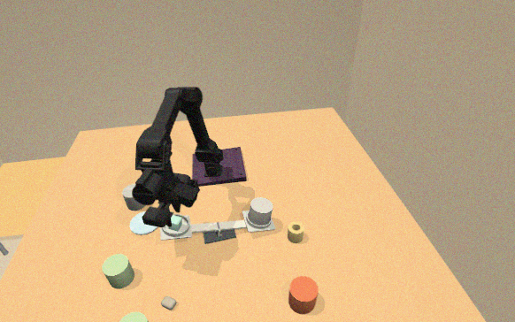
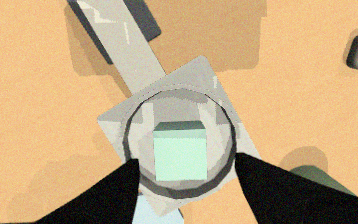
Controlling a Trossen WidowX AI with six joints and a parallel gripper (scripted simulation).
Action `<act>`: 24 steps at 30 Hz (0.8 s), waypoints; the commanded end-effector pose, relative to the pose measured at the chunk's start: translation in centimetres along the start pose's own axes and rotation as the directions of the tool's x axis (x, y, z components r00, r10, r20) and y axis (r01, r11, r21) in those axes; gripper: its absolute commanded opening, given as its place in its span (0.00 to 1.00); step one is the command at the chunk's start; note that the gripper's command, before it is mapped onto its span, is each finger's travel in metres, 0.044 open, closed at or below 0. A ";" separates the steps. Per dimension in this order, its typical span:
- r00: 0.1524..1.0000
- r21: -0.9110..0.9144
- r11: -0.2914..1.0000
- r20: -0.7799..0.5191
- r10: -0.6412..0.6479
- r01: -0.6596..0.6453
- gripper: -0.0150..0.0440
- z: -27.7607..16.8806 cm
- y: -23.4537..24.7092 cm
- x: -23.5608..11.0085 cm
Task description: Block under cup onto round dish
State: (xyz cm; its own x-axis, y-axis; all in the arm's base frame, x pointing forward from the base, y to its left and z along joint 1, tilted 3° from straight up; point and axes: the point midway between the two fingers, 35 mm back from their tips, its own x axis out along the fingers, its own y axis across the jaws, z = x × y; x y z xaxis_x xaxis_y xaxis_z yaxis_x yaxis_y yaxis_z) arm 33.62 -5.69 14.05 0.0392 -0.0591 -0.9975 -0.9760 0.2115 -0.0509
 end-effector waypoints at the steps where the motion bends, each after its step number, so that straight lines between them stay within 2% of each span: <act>1: 1.000 -0.006 1.000 -0.002 0.007 -0.007 0.69 0.0 0.2 0.9; 14: 1.000 -0.004 1.000 -0.004 0.006 -0.006 0.69 -0.1 0.2 2.7; 17: 1.000 -0.004 1.000 -0.004 0.006 -0.006 0.56 -0.1 0.2 2.7; 24: 1.000 -0.004 1.000 -0.004 0.006 -0.006 0.48 -0.1 0.2 2.7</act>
State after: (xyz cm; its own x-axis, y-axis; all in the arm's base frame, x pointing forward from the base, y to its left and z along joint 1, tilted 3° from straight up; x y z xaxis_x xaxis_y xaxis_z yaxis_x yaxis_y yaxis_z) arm 33.58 -5.82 11.50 0.0360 -0.0588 -0.9976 -0.9759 0.2131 -0.0478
